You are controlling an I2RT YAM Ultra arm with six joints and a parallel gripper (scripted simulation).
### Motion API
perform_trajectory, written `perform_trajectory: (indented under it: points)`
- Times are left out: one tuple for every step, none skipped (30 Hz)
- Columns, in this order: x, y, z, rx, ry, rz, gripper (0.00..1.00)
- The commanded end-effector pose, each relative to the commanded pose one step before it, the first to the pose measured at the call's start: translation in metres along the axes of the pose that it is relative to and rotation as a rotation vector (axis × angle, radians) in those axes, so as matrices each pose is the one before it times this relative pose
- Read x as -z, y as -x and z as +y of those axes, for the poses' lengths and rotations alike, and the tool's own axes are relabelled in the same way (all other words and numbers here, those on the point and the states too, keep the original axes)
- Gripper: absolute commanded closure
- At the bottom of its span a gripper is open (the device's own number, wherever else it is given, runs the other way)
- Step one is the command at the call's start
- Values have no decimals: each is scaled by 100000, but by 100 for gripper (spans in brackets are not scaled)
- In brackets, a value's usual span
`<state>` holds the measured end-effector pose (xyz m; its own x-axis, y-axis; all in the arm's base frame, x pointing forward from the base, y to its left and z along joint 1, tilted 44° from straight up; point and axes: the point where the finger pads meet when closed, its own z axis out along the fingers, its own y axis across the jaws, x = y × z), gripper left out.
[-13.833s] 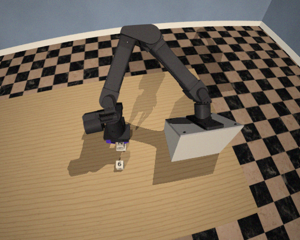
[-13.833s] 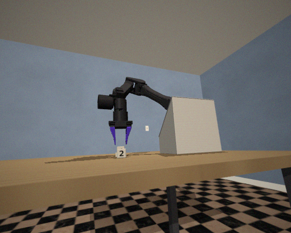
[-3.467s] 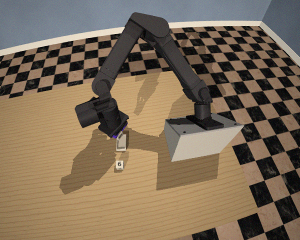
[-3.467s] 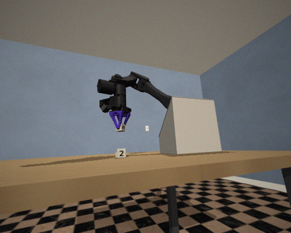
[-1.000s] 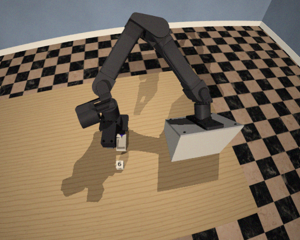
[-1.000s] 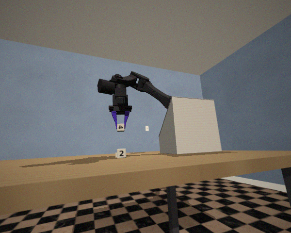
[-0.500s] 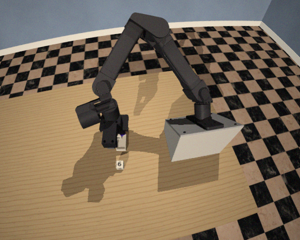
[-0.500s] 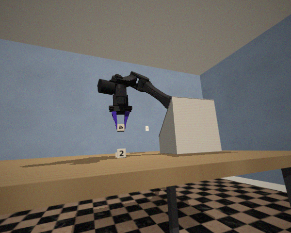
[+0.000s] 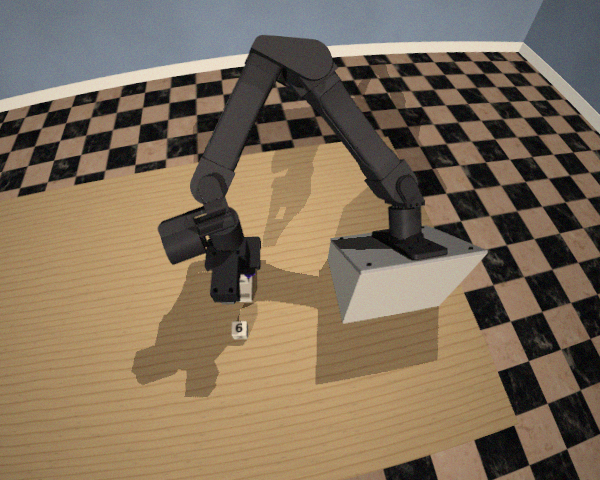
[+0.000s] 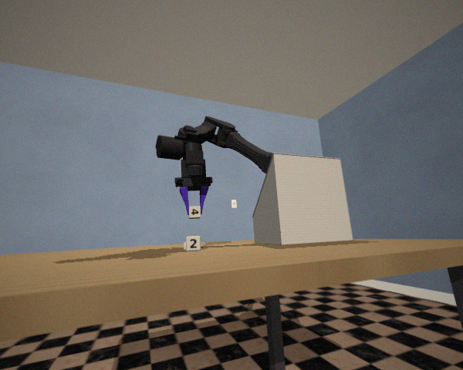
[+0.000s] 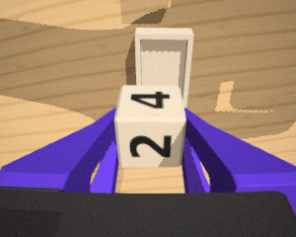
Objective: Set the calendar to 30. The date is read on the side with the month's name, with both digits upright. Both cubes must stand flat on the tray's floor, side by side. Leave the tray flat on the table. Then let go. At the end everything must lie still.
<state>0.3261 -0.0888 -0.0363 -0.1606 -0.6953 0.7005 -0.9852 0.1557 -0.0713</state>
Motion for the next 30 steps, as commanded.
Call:
perform_trajectory:
  points:
    - [-268,380,-906,-220,-3521,-1196,73]
    - [0,0,0,0,0,0,73]
    - [0,0,0,0,0,0,73]
    - [-328,0,-1,1,0,6,73]
    - [-320,0,-1,1,0,5,73]
    - [-307,-1,0,1,0,6,73]
    - [-292,0,-1,1,0,4,73]
    - [-273,0,0,1,0,5,73]
    - [-251,0,0,1,0,4,73]
    - [-227,0,0,1,0,4,73]
    - [-201,0,0,1,0,3,73]
    - [-173,-1,0,1,0,4,73]
    - [-145,0,-1,1,0,1,73]
    - [-117,0,0,1,0,2,73]
    - [-89,0,0,0,0,2,73]
    - [-64,0,0,0,0,1,73]
    - [-41,0,0,0,0,1,73]
    - [-22,0,0,0,0,1,73]
    - [0,0,0,0,0,0,73]
    - [0,0,0,0,0,0,73]
    - [-9,0,0,0,0,0,73]
    - [-1,0,0,0,0,0,73]
    - [0,0,0,0,0,0,73]
    - [0,0,0,0,0,0,73]
    - [0,0,0,0,0,0,73]
    - [0,0,0,0,0,0,73]
    - [0,0,0,0,0,0,73]
    - [0,0,0,0,0,0,73]
    - [0,0,0,0,0,0,73]
    - [0,0,0,0,0,0,73]
